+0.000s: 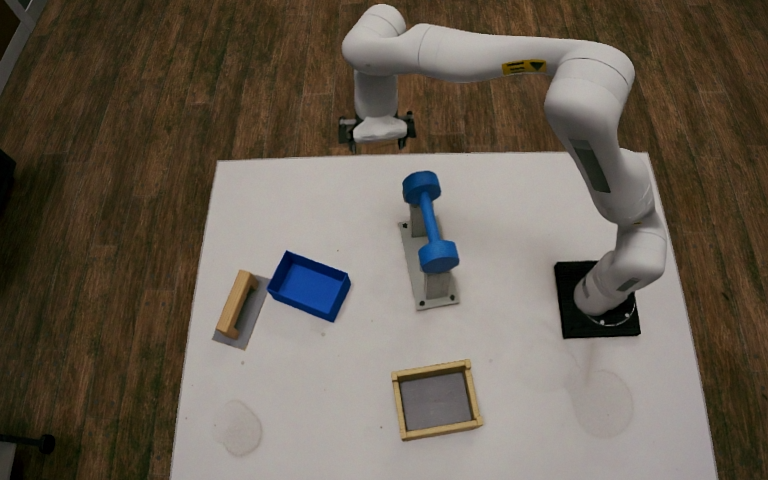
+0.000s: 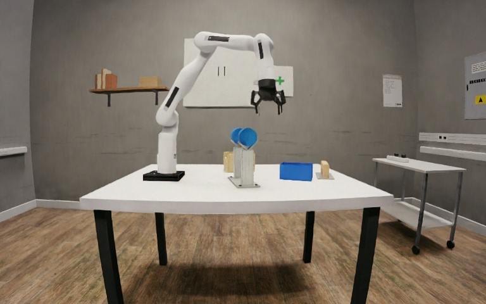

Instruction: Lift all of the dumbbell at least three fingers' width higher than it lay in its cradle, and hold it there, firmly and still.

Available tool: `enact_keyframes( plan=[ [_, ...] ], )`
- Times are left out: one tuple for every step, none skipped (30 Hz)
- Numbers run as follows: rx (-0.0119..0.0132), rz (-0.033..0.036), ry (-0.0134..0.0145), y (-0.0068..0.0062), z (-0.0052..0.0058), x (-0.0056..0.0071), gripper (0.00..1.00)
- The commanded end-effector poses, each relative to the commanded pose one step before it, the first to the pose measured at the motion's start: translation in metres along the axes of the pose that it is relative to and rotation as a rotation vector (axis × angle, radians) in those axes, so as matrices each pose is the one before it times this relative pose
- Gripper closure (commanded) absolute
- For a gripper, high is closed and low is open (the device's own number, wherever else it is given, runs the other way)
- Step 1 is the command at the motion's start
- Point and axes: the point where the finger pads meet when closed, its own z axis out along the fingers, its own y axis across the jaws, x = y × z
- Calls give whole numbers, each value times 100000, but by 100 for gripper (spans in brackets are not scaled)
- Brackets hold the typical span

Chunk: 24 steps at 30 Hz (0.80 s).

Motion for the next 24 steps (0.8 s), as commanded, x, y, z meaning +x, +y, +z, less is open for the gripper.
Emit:
enact_keyframes(
  plan=[
    [-199,14,-107,25,-102,-27,0],
    [0,0,0,0,0,0,0],
    [0,0,0,0,0,0,0],
    [0,0,0,0,0,0,0],
    [0,0,0,0,0,0,0],
    [0,0,0,0,0,0,0],
    [0,0,0,0,0,0,0],
    [0,0,0,0,0,0,0],
    [0,0,0,0,0,0,0],
    [0,0,0,0,0,0,0],
    [0,0,0,0,0,0,0],
    [0,0,0,0,0,0,0],
    [0,0,0,0,0,0,0],
    [0,0,0,0,0,0,0],
    [0,0,0,0,0,0,0],
    [0,0,0,0,0,0,0],
    [0,0,0,0,0,0,0],
    [5,-11,18,-11,-4,21,0],
    [33,-70,115,-70,-27,134,0],
    [80,-171,276,-171,-65,322,0],
    [140,-297,469,-296,-106,549,0],
    [208,-437,666,-433,-141,785,0],
    [280,-579,842,-571,-163,1004,0],
    [352,-711,981,-699,-166,1185,0]
  ],
)
